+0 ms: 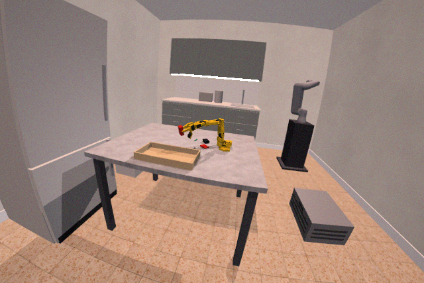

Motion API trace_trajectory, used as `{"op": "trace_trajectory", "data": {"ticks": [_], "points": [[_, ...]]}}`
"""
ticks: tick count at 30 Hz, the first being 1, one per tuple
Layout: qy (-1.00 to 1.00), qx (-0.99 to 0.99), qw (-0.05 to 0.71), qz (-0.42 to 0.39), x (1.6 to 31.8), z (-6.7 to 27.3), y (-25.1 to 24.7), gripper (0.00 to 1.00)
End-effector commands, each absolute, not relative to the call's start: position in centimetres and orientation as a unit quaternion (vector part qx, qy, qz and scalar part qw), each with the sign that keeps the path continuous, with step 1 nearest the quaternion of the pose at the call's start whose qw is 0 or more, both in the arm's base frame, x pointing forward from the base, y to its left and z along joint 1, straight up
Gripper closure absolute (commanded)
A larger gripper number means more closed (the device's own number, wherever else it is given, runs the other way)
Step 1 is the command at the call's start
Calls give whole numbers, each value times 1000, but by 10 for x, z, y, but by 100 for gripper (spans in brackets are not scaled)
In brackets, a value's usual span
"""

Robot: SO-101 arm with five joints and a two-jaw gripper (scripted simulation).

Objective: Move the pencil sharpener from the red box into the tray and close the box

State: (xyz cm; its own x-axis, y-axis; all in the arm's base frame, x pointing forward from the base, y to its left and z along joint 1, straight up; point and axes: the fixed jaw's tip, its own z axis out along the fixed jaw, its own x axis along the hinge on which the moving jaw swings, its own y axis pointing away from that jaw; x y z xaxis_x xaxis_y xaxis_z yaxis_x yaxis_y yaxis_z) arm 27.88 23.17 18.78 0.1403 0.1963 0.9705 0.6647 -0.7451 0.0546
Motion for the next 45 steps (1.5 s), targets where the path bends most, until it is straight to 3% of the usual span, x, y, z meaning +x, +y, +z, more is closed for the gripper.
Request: {"op": "trace_trajectory", "data": {"ticks": [1, 45], "points": [[-293, -708, 210, -608, 277, 204, 235, 78], [-290, -709, 217, -605, 288, 175, 248, 78]]}}
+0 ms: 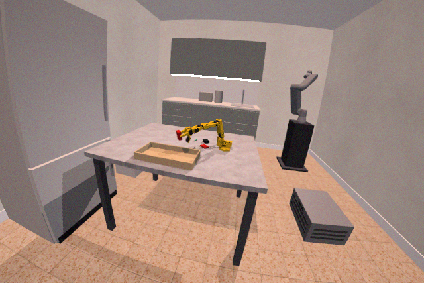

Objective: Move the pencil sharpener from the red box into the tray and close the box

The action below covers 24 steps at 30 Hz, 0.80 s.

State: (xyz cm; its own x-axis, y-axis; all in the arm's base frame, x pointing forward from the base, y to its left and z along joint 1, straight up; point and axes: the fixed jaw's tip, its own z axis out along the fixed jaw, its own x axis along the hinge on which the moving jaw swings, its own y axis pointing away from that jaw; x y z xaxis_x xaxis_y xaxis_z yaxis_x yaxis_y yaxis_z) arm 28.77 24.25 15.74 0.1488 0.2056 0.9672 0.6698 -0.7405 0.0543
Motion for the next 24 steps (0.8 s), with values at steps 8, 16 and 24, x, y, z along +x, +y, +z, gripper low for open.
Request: {"op": "trace_trajectory", "data": {"ticks": [8, 16, 24], "points": [[-290, -709, 218, -605, 290, 167, 251, 78], [-289, -710, 221, -604, 292, 156, 254, 78], [-288, -710, 222, -603, 294, 148, 257, 78]]}}
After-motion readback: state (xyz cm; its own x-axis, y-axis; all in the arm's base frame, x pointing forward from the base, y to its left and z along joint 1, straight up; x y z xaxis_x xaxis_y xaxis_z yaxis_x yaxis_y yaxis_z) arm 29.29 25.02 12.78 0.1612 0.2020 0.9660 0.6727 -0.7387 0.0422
